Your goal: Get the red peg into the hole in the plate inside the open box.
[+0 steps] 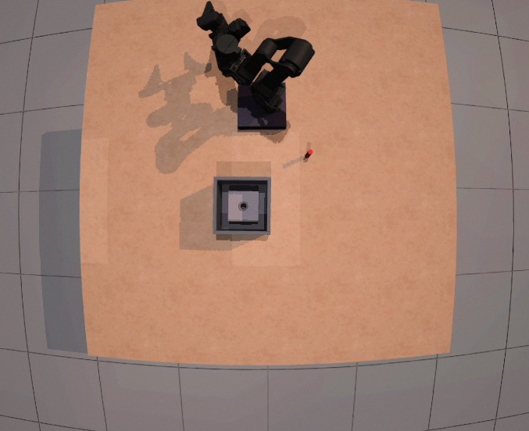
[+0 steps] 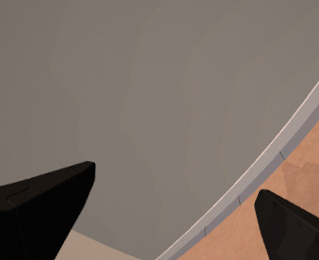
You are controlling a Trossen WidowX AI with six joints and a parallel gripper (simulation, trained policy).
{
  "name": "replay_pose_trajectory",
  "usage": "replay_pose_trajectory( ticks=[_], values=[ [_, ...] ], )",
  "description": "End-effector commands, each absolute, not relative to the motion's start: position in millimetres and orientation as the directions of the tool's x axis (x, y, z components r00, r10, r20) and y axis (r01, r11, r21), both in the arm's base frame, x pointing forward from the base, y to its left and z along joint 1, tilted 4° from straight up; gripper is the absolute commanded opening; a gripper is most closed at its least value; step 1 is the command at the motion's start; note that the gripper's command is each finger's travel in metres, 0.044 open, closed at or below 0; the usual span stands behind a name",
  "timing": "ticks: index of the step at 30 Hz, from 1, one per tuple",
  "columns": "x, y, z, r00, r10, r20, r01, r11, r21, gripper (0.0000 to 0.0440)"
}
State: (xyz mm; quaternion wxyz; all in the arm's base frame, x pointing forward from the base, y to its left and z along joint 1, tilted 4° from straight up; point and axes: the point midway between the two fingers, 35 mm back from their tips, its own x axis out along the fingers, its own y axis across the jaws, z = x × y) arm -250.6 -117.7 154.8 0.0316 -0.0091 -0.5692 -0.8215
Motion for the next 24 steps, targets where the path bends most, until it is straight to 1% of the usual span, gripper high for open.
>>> replay_pose_trajectory(
  ticks=[1, 3, 8, 14, 24],
  values=[
    [-250, -118, 155, -0.998, -0.038, 0.053, 0.063, -0.353, 0.933, 0.0419],
    [-249, -124, 157, -0.997, -0.049, 0.056, 0.070, -0.356, 0.932, 0.0440],
    [-244, -153, 169, -0.989, -0.125, 0.074, 0.114, -0.351, 0.929, 0.0440],
    [-232, -206, 197, -0.957, -0.269, 0.111, 0.199, -0.328, 0.923, 0.0440],
    [-182, -288, 257, -0.841, -0.516, 0.163, 0.332, -0.254, 0.909, 0.0440]
  ],
)
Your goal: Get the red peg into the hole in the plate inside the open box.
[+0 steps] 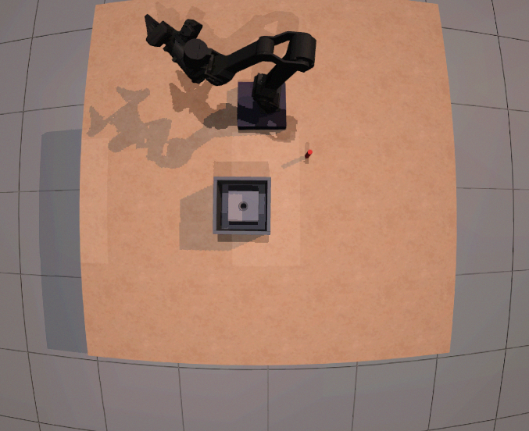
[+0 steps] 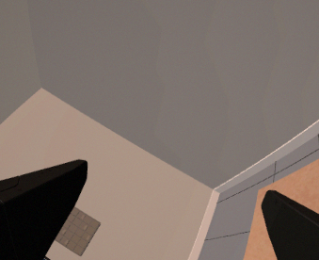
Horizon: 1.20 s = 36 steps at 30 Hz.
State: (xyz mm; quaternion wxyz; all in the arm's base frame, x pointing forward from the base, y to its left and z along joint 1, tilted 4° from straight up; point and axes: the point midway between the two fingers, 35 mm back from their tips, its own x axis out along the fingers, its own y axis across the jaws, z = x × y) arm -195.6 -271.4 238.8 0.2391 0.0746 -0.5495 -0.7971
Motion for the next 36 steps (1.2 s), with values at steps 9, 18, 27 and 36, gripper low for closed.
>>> replay_pose_trajectory(
  ticks=[9, 18, 27, 36],
  values=[
    [-114, -336, 314, -0.678, -0.708, 0.196, 0.408, -0.141, 0.902, 0.0440],
    [-37, -354, 369, -0.468, -0.857, 0.217, 0.426, -0.004, 0.905, 0.0440],
    [38, -346, 414, -0.227, -0.947, 0.228, 0.370, 0.133, 0.919, 0.0440],
    [101, -320, 447, 0.007, -0.972, 0.233, 0.256, 0.227, 0.940, 0.0440]
  ],
)
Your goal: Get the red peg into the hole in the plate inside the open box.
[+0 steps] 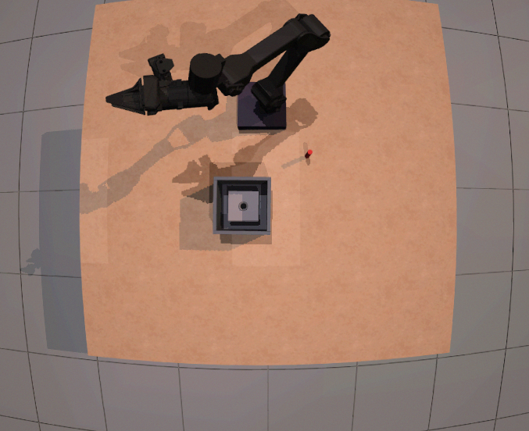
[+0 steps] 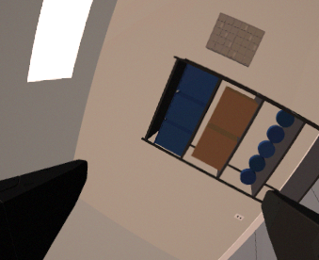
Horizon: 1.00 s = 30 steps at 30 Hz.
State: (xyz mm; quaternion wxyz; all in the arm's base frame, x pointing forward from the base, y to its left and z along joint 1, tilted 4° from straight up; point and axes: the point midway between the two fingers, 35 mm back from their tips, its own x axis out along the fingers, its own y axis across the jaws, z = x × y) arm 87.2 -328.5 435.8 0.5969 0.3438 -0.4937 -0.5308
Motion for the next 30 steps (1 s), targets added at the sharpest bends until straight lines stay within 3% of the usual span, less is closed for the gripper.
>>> replay_pose_trajectory(
  ticks=[1, 14, 30],
  values=[
    [107, -316, 450, 0.032, -0.972, 0.232, 0.241, 0.233, 0.942, 0.0440],
    [174, -271, 466, 0.320, -0.929, 0.188, 0.040, 0.211, 0.977, 0.0440],
    [238, -212, 455, 0.605, -0.795, 0.055, -0.109, -0.014, 0.994, 0.0437]
  ],
)
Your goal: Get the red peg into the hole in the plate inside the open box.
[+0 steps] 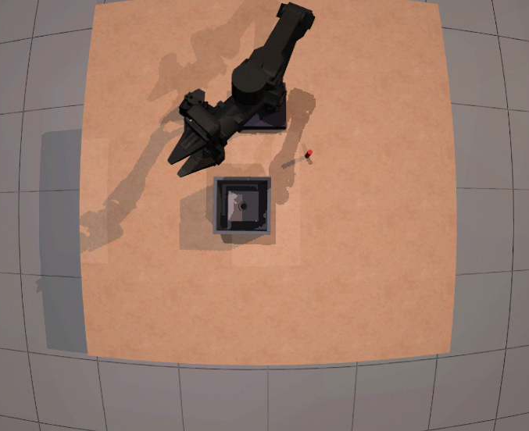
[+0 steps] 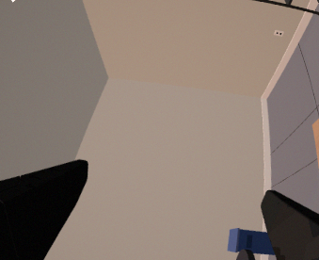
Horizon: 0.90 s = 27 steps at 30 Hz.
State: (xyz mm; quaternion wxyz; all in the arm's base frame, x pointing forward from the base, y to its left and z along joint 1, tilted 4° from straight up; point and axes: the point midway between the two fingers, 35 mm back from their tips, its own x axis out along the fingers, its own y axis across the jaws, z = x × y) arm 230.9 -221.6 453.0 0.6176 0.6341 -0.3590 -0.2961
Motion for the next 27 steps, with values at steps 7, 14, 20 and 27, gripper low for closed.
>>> replay_pose_trajectory(
  ticks=[7, 14, 20, 27],
  values=[
    [261, -184, 444, 0.704, -0.710, -0.017, -0.116, -0.139, 0.983, 0.0433],
    [279, -155, 431, 0.785, -0.611, -0.096, -0.087, -0.263, 0.961, 0.0429],
    [293, -129, 418, 0.838, -0.519, -0.167, -0.036, -0.358, 0.933, 0.0425],
    [304, -97, 401, 0.880, -0.404, -0.252, 0.049, -0.449, 0.892, 0.0422]
  ],
)
